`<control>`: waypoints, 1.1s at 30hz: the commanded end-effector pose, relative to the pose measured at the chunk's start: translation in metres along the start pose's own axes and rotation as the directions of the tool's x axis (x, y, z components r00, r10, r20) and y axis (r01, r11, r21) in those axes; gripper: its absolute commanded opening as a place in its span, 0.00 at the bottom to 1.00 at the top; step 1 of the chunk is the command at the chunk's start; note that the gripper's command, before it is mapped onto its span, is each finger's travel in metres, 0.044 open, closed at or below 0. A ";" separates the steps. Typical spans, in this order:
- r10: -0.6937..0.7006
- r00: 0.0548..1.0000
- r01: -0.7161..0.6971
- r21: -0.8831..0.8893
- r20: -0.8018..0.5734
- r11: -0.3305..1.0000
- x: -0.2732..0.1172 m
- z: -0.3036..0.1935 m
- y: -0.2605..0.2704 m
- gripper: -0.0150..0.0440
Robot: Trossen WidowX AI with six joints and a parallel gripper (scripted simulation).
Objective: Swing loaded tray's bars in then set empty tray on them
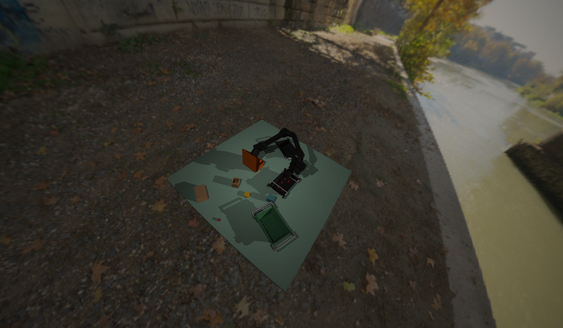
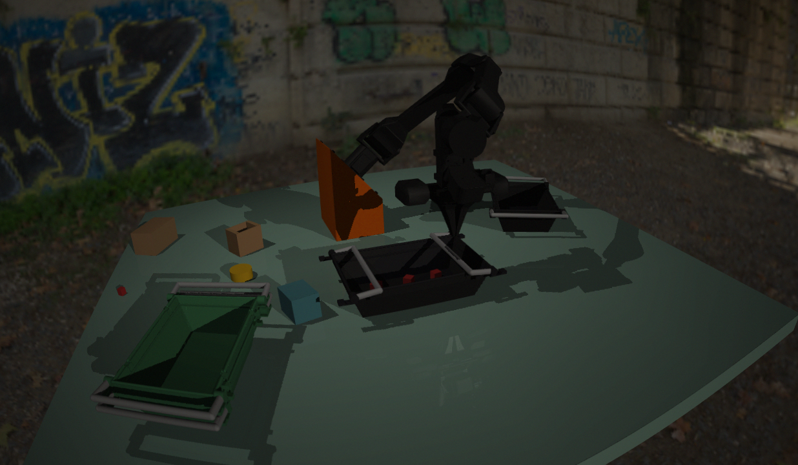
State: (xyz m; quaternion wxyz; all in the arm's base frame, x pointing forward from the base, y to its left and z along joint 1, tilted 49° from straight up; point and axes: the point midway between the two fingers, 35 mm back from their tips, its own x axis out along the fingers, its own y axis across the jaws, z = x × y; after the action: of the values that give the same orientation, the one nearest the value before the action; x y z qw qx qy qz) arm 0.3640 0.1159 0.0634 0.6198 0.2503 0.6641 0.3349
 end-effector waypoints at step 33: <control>-0.100 0.995 -0.028 -0.961 0.000 -0.274 -0.003 -0.178 0.208 1.00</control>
State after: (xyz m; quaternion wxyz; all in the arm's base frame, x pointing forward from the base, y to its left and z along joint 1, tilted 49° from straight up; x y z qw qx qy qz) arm 0.2061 0.2191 0.2134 0.5956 -0.3013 0.2637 0.6963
